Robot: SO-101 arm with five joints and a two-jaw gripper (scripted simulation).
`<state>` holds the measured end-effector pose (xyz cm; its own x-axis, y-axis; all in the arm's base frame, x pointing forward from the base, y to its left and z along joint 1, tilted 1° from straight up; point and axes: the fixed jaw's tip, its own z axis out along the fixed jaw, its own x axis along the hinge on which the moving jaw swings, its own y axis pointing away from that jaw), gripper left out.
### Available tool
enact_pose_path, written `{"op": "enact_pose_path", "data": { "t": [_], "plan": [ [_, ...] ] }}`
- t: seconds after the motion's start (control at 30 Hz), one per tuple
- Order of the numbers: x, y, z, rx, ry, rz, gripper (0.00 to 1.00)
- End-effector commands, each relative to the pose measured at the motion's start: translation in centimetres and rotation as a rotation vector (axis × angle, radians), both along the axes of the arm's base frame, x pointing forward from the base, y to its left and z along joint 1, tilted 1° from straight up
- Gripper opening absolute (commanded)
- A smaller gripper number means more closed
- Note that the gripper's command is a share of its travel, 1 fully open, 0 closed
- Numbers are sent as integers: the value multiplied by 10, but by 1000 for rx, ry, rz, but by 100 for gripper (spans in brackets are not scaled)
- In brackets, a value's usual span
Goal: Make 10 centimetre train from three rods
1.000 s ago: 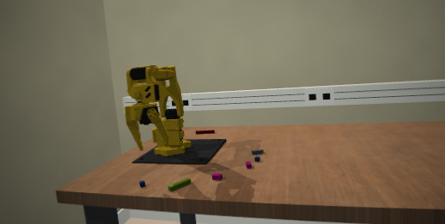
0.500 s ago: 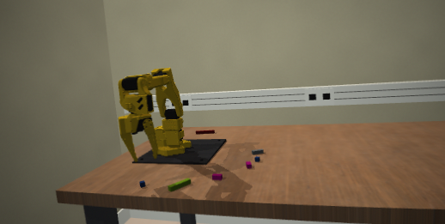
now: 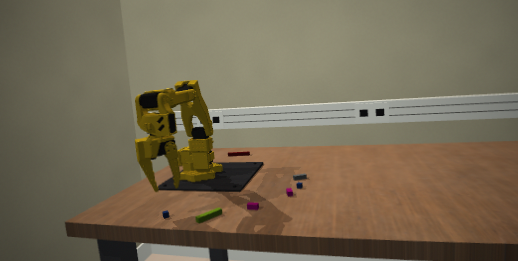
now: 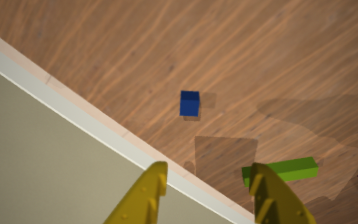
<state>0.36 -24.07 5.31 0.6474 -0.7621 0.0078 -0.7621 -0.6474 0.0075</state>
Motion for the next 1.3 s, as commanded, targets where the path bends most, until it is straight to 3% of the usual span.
{"op": "enact_pose_path", "data": {
  "t": [0.0,0.8,1.27],
  "plan": [
    [-2,0,-2,12,-1,5,19],
    [-2,-1,-1,14,-1,5,19],
    [-2,-3,-14,14,-1,5,19]
  ]
}}
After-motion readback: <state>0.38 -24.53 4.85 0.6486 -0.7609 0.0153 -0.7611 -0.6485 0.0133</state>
